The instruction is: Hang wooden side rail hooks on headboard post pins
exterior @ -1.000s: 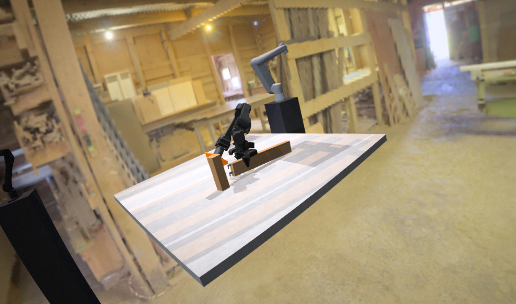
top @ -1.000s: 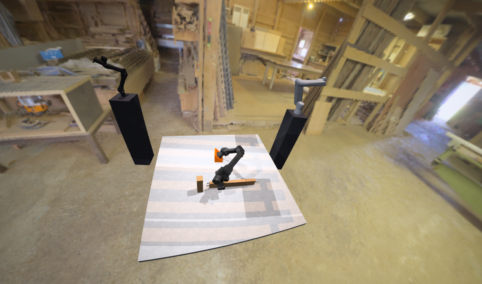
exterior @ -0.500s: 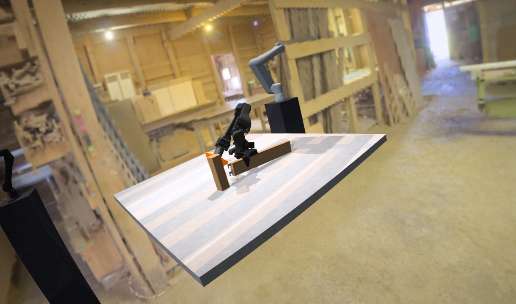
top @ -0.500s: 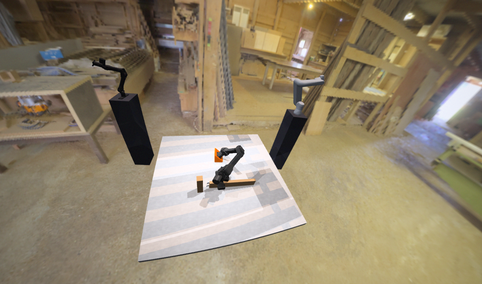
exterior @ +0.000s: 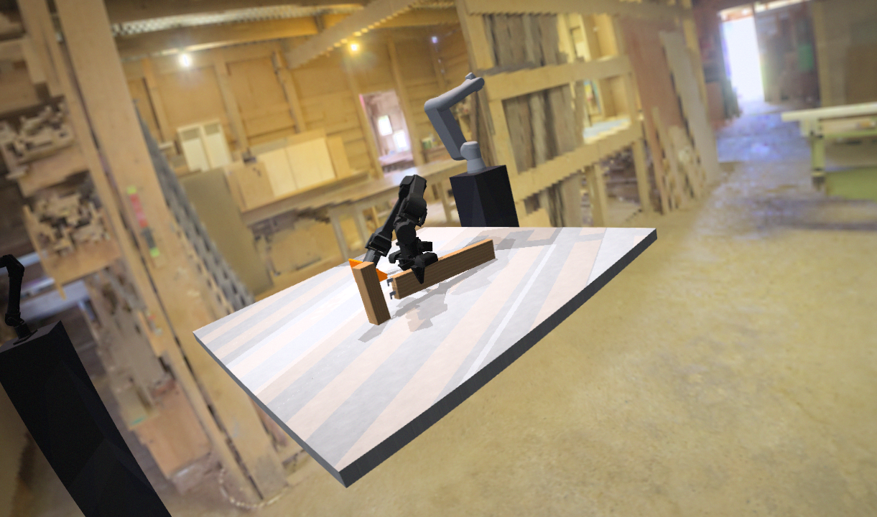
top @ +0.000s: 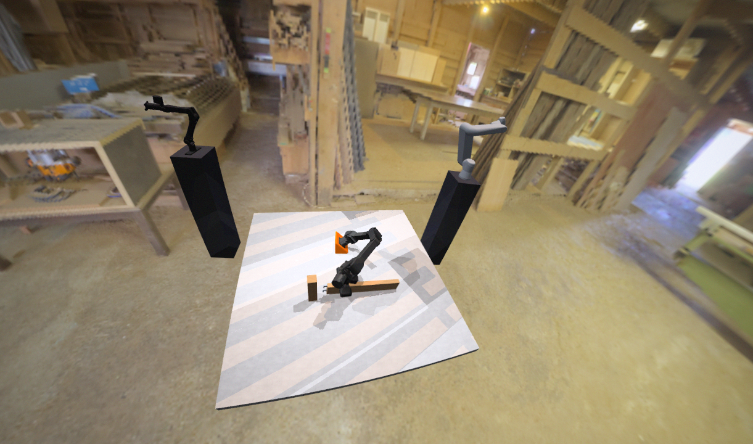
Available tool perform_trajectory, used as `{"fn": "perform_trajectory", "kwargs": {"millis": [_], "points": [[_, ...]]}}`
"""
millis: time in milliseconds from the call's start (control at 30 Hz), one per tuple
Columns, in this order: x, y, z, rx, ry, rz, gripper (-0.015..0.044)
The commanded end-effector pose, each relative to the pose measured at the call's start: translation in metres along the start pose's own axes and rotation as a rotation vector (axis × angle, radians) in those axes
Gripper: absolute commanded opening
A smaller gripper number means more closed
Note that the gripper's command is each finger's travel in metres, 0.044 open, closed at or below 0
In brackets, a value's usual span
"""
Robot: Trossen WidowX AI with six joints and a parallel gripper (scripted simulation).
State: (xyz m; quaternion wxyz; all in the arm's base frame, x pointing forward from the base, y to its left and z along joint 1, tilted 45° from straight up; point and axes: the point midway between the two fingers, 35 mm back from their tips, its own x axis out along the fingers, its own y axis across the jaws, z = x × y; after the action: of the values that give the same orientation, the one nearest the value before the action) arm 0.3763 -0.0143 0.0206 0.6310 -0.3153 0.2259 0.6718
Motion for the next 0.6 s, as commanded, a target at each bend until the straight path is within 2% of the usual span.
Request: {"fn": "perform_trajectory", "kwargs": {"millis": [0, 567], "points": [[-0.0039, -0.0002, -0.0044, 0.001, 0.006, -0.013, 0.0000], [-0.0024, 0.0007, -0.0063, 0.001, 0.006, -0.013, 0.0000]]}}
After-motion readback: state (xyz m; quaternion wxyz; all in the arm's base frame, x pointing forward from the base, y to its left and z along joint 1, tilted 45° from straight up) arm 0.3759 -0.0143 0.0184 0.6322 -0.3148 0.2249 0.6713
